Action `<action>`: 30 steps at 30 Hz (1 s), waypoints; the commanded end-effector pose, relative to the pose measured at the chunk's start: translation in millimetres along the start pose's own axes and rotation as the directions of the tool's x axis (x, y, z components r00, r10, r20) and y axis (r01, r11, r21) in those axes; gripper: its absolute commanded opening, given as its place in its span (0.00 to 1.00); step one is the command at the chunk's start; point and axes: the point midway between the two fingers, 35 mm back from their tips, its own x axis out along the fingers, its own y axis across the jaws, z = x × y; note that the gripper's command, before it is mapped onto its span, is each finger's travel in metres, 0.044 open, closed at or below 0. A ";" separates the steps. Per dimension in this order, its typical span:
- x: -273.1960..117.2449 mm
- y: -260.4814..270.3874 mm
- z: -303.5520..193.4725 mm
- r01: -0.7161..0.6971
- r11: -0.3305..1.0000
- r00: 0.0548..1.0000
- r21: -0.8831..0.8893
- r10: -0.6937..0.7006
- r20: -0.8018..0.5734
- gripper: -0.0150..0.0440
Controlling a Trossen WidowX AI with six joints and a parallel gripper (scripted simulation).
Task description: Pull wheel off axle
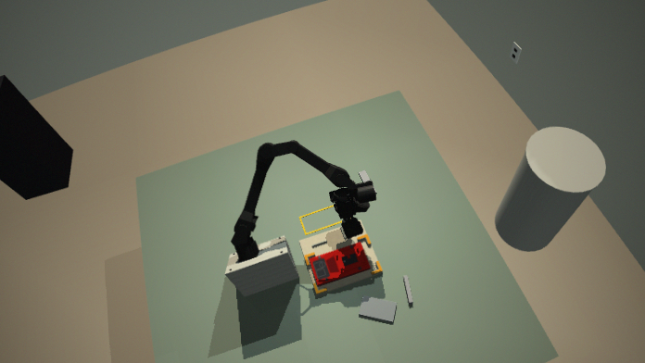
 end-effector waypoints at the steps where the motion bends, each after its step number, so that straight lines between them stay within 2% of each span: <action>1: -3.6 -0.3 0.9 0.001 1.000 1.000 -0.002 -0.001 0.006 0.25; 12: -8.5 -0.3 0.8 0.000 1.000 1.000 -0.002 0.000 0.007 0.25; 22: -40.8 -0.8 -3.8 0.002 1.000 1.000 -0.001 -0.002 0.007 0.25; 30: -35.2 9.5 -10.0 -0.002 1.000 1.000 0.006 0.002 -0.002 0.25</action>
